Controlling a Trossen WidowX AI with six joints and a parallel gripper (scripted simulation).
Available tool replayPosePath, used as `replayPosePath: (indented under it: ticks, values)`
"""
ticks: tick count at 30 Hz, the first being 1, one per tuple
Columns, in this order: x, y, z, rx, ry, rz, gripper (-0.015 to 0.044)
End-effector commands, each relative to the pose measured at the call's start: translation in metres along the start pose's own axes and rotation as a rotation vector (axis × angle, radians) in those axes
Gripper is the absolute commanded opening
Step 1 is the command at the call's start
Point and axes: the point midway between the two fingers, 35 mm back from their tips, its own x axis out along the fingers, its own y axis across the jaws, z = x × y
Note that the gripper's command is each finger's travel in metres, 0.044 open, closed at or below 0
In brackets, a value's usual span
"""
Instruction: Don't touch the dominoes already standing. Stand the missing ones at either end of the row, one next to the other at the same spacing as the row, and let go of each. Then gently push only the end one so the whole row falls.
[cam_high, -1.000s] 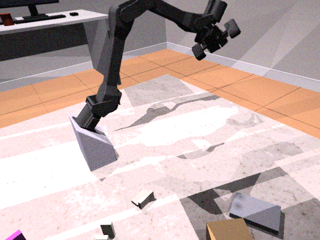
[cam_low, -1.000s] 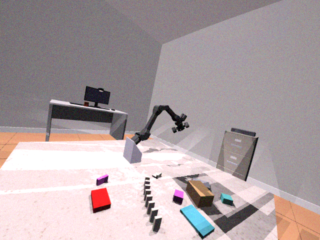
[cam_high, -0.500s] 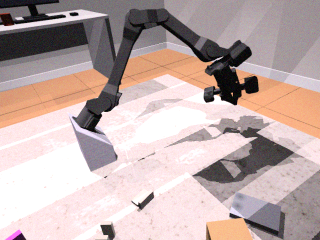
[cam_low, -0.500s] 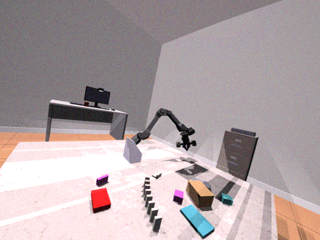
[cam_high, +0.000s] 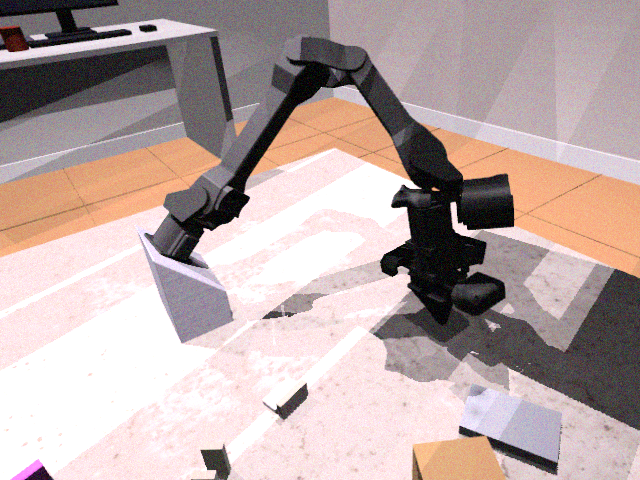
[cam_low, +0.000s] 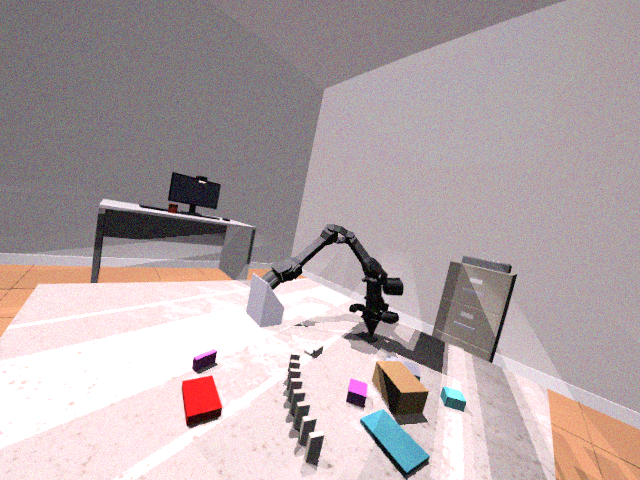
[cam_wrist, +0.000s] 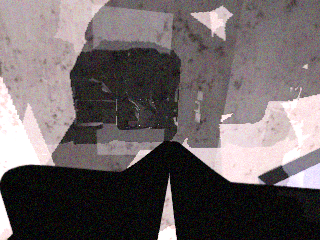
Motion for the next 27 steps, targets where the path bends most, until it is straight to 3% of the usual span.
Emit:
replayPosePath:
  ticks: [1, 7, 15, 27]
  values:
    - [-0.003, -0.011, -0.067, 0.223, 0.090, 0.025, 0.0000]
    - [-0.024, -0.011, -0.168, 0.629, 0.183, 0.052, 0.0000]
    - [-0.064, 0.029, -0.269, 1.217, 0.181, 0.097, 0.0000]
    - [-0.070, 0.038, -0.281, 1.318, 0.165, 0.106, 0.0000]
